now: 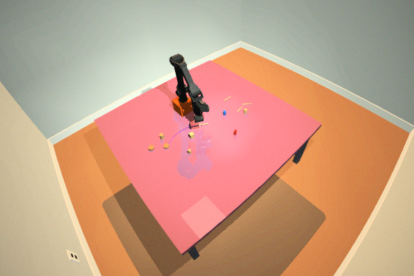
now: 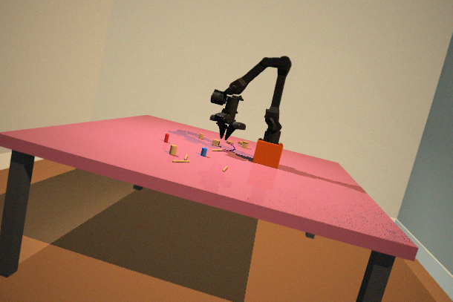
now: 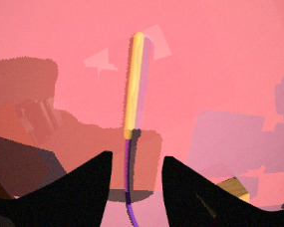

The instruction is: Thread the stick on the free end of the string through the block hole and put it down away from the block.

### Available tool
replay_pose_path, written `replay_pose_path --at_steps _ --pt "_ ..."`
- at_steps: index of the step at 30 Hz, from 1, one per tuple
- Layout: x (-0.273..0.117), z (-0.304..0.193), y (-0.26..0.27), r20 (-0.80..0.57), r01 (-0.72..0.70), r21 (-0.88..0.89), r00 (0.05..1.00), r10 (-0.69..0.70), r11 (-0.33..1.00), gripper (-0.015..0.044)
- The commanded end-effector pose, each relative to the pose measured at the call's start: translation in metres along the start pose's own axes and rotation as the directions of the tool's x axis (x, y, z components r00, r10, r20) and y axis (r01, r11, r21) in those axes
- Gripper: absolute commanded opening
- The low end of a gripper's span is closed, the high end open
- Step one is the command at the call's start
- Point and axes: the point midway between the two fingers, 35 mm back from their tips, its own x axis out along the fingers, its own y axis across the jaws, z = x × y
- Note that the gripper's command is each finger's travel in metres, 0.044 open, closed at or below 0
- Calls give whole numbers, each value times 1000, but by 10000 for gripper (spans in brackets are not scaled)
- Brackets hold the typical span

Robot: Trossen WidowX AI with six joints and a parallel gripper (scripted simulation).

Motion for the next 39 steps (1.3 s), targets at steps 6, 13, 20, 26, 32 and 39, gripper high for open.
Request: replay_pose_path --at_steps 6,13,20,26,32,39 --pt "16 -2 2 -9 -12 2 1000 12 1000 122" --pt "28 -2 2 -9 -12 2 1000 12 1000 122" --pt "40 -2 3 -9 -12 2 1000 12 1000 122" --pt "49 -2 4 -9 -12 2 1000 12 1000 122" --pt "57 -3 5 -9 -12 2 1000 12 1000 122" --pt "57 -3 5 -9 -12 2 1000 12 1000 122"
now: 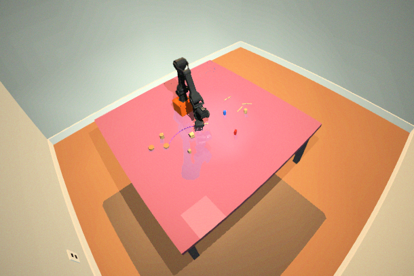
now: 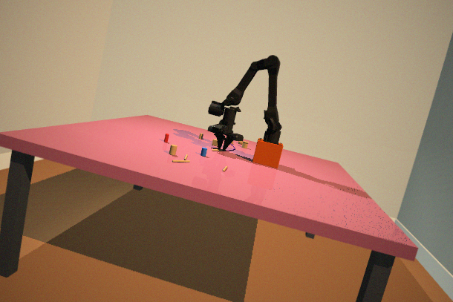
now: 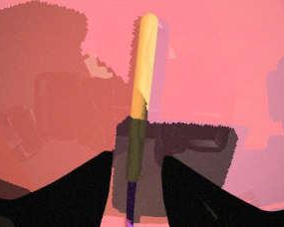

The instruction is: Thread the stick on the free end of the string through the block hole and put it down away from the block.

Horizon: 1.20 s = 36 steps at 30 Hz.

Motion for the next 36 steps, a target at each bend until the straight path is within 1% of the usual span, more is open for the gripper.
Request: replay_pose_path --at_steps 1,3,7,8,17,36 --pt "2 -1 2 -5 -5 -3 1000 5 1000 122" --pt "2 -1 2 -5 -5 -3 1000 5 1000 122" --pt "1 0 1 -1 -2 0 1000 2 1000 17" --pt "1 0 1 -1 -2 0 1000 2 1000 0" --pt "0 0 1 -1 -2 0 1000 2 1000 0" --pt "-24 1 -2 -1 -2 0 1000 2 1000 0"
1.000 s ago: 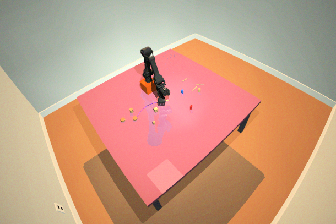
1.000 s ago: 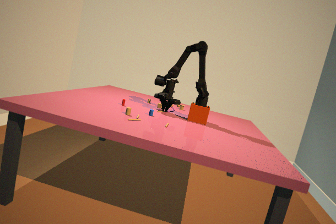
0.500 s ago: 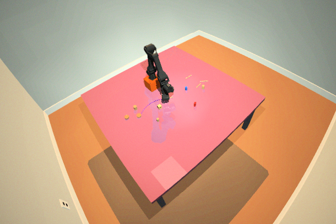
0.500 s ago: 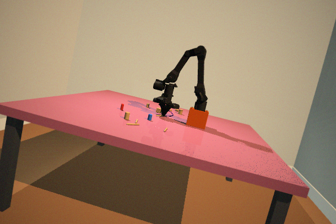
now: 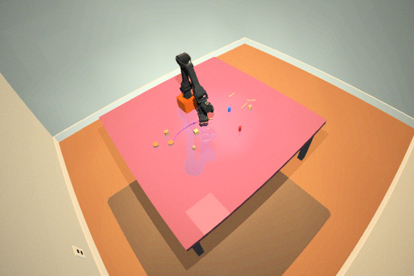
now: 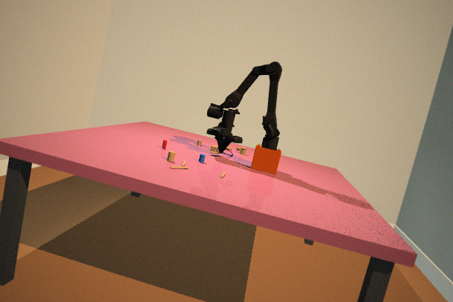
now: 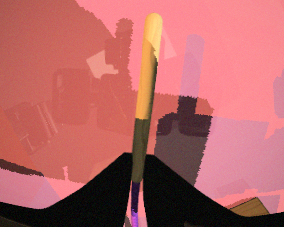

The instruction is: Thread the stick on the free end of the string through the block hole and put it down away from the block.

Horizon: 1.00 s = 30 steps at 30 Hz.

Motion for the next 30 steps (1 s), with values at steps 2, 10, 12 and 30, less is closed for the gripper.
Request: replay_pose_path --at_steps 2,10,12,30 --pt "-7 1 -2 3 6 3 1000 -6 1000 0" --pt "-18 1 -2 3 6 3 1000 -6 1000 0" --pt "-20 1 -2 3 6 3 1000 -6 1000 0" --pt "-36 0 1 1 1 0 1000 -1 1000 0"
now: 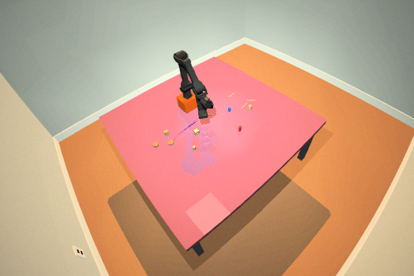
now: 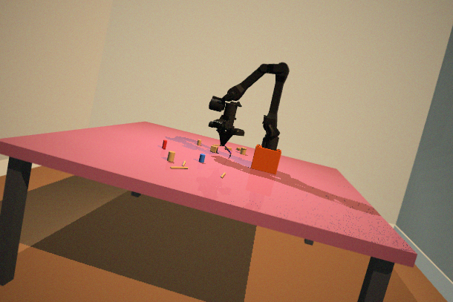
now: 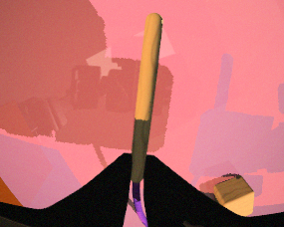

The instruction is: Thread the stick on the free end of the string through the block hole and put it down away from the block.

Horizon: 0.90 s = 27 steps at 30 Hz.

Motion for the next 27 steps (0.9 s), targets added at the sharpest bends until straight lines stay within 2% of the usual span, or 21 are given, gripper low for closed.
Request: replay_pose_path --at_steps 1,6,16,27 --pt "0 0 0 0 -1 0 1000 1 1000 0" --pt "0 0 -1 -1 -1 18 1000 1 1000 0" --pt "-2 -6 -11 -17 -6 288 1000 12 958 0" --pt "-4 -13 -23 -33 -1 563 999 24 826 0"
